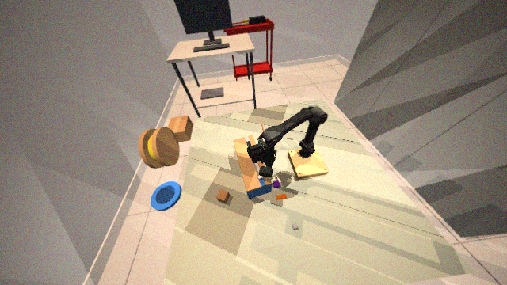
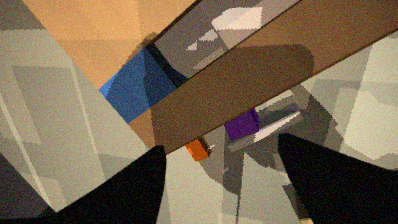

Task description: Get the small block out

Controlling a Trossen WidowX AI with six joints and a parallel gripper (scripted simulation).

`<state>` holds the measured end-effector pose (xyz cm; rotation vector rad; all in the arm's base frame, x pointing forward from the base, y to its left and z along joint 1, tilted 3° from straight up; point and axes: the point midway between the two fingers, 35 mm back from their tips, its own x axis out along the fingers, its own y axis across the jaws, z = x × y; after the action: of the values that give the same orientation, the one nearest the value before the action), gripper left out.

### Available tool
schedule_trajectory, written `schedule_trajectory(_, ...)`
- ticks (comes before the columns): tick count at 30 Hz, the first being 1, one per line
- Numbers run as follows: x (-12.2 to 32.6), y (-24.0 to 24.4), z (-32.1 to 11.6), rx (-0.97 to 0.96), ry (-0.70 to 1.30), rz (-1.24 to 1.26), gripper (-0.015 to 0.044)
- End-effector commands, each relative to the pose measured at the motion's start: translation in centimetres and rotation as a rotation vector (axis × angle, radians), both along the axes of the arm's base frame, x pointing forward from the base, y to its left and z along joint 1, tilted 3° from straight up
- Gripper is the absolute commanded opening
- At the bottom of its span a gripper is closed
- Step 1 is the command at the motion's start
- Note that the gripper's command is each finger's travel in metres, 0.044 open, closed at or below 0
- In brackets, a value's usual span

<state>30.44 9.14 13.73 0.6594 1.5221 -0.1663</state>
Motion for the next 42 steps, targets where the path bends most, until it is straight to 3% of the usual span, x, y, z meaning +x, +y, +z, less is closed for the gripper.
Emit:
schedule_trajectory(1,-1.3,1.0,0.4,-0.181,-0.304,0.864,0.0285)
schedule_trajectory(24,-2.6,2.2,0.9,-0.531,-0.59,2.328,0.0285)
schedule_trajectory(42,-3.8,3.4,1.4,-0.771,-0.519,3.493,0.0285)
